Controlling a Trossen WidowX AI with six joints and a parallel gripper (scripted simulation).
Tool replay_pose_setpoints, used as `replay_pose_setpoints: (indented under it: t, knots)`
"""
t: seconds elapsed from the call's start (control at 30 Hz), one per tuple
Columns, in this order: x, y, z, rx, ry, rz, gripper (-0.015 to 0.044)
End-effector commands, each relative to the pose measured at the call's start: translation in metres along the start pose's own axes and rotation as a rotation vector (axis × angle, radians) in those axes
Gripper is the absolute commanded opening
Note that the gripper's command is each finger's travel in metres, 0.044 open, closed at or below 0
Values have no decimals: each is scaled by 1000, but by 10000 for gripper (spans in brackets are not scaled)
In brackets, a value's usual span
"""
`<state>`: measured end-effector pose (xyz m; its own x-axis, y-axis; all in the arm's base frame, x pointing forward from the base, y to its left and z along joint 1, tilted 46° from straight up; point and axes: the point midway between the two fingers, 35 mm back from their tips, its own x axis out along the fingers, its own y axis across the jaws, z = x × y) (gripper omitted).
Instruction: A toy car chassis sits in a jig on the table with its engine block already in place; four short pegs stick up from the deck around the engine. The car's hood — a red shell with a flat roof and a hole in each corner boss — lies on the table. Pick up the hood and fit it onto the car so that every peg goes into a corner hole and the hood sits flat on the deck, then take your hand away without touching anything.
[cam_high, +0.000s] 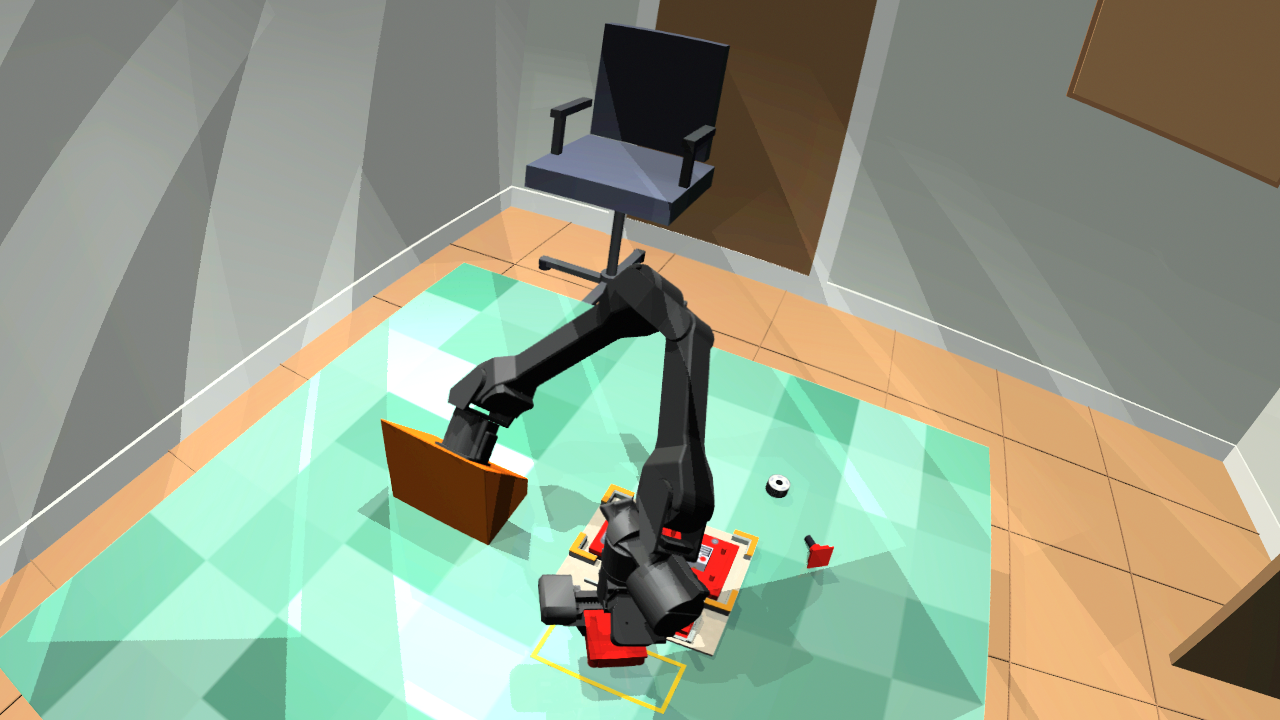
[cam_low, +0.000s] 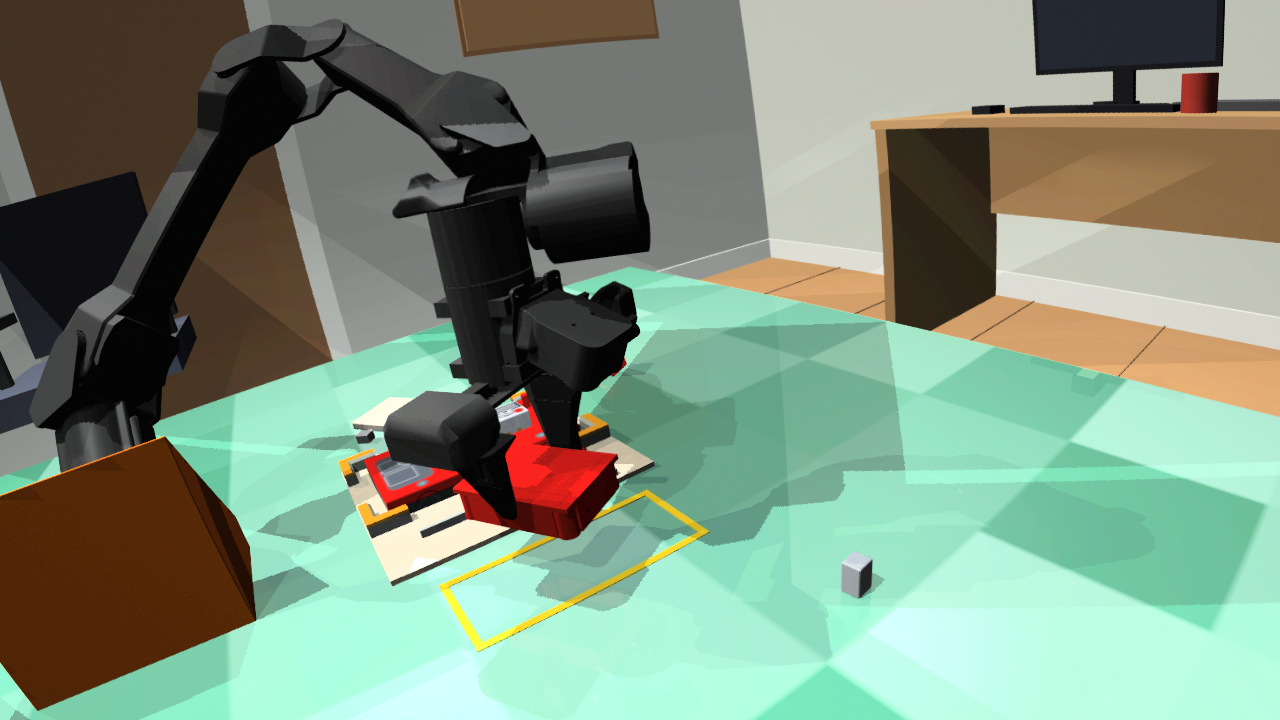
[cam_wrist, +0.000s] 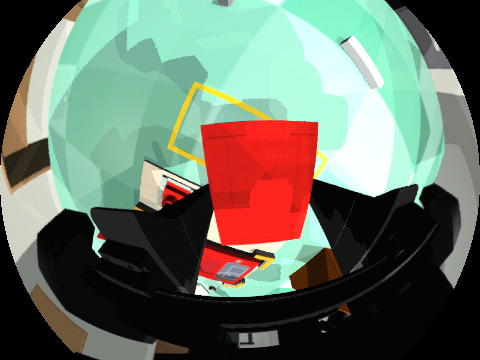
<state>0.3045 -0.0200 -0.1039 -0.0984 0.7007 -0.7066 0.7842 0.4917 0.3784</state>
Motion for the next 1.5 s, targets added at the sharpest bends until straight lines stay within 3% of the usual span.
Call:
replay_pose_setpoints:
  t: [0.0,0.47,1.3,1.47]
  knots:
    - [-17,0,0,-4,-1,-4,0]
    - [-44,4,-1,-26,-6,0,0]
    - [-46,139,-141,-1011,2,4,0]
    - [-46,142,-146,-1038,4,8,0]
